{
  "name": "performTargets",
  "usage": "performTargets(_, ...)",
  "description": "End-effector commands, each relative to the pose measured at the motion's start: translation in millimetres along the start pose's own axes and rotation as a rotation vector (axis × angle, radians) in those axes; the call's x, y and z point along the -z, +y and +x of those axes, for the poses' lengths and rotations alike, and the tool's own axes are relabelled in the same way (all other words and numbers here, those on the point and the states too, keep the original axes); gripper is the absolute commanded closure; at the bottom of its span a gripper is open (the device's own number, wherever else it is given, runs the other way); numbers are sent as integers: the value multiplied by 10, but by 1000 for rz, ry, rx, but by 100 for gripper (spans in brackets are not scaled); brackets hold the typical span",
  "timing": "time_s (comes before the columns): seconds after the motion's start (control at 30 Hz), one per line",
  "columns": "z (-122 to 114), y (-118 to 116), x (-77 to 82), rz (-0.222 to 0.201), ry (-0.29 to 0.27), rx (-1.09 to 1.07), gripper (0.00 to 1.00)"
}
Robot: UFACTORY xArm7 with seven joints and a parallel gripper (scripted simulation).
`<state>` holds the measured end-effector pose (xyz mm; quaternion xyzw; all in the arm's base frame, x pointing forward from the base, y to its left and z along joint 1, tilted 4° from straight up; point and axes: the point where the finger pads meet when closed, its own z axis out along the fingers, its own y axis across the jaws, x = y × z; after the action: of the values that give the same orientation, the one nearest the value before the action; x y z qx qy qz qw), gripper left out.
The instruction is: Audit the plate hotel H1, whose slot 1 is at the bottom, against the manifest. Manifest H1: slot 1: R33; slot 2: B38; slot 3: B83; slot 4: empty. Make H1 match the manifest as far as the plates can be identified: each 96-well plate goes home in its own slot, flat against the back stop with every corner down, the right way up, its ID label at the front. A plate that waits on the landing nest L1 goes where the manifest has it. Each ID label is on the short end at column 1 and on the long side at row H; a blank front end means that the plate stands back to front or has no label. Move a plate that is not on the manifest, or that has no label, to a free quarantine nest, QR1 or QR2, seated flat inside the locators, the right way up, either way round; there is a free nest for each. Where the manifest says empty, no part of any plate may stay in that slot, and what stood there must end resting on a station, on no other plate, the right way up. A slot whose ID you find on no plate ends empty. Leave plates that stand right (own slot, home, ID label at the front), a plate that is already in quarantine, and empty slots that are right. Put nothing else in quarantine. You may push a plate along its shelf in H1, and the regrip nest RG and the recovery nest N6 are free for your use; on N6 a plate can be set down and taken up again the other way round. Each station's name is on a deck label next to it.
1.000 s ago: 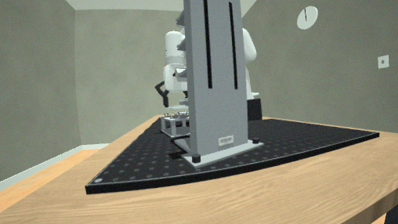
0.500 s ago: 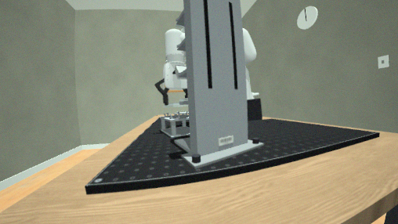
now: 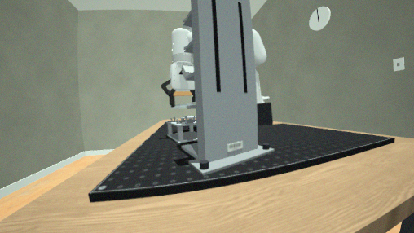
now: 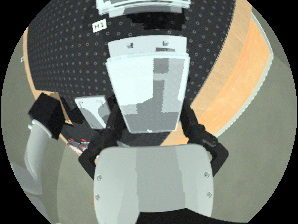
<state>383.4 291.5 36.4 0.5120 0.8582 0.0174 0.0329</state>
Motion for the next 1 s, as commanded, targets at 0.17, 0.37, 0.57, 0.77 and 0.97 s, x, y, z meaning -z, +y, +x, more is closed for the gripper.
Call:
performTargets(0.17,3,15,69,-4,1,0,100)
performTargets(0.37,3,15,109,-4,1,0,100)
performTargets(0.57,3,15,134,-4,1,0,100)
performTargets(0.77,3,15,135,-4,1,0,100)
performTargets(0.97,3,15,269,-4,1,0,100)
